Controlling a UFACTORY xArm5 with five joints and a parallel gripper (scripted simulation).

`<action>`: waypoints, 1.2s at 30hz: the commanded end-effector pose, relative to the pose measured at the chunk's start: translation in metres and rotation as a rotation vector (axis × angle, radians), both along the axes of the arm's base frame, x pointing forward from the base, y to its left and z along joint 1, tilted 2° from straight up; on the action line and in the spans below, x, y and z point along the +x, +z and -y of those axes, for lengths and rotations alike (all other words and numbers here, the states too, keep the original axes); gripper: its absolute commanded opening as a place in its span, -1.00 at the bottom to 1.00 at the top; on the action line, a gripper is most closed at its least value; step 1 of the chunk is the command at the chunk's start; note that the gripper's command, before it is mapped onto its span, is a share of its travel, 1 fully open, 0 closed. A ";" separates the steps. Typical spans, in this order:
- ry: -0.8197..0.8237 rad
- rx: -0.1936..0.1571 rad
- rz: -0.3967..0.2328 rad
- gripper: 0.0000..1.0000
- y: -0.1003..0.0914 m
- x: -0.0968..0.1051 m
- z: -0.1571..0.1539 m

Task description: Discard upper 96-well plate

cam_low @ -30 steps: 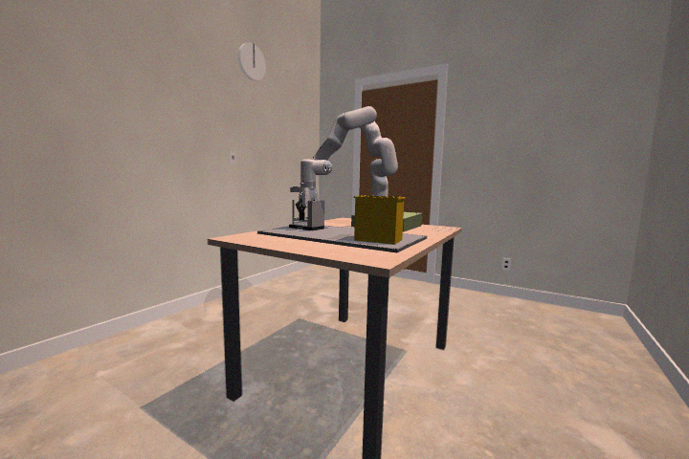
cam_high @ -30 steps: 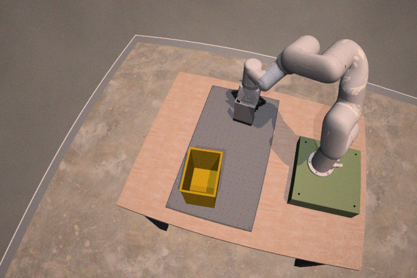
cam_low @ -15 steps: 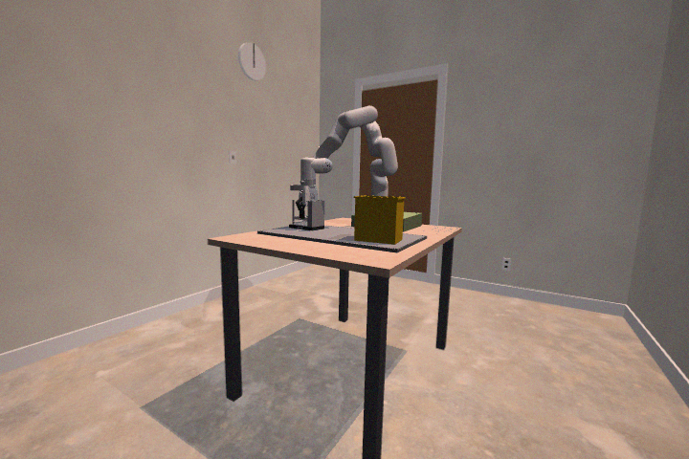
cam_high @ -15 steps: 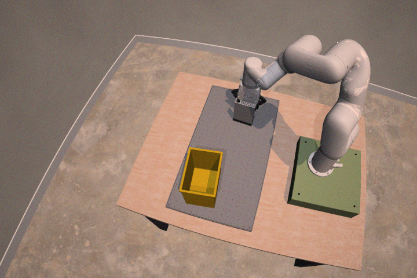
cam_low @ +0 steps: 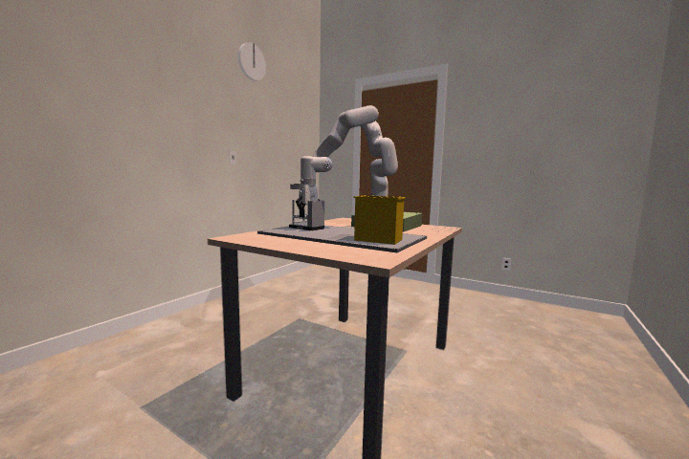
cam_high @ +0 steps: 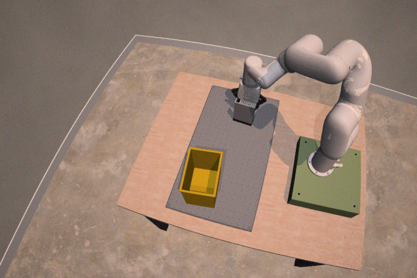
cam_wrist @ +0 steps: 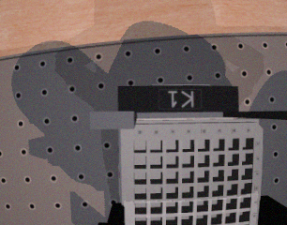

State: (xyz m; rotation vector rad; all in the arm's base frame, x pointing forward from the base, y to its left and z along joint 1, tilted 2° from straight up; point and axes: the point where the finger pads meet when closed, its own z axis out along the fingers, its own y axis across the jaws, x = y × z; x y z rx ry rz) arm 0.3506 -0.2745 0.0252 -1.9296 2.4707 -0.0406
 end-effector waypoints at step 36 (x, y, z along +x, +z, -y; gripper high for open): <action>0.000 -0.002 0.003 -1.00 0.055 0.000 0.000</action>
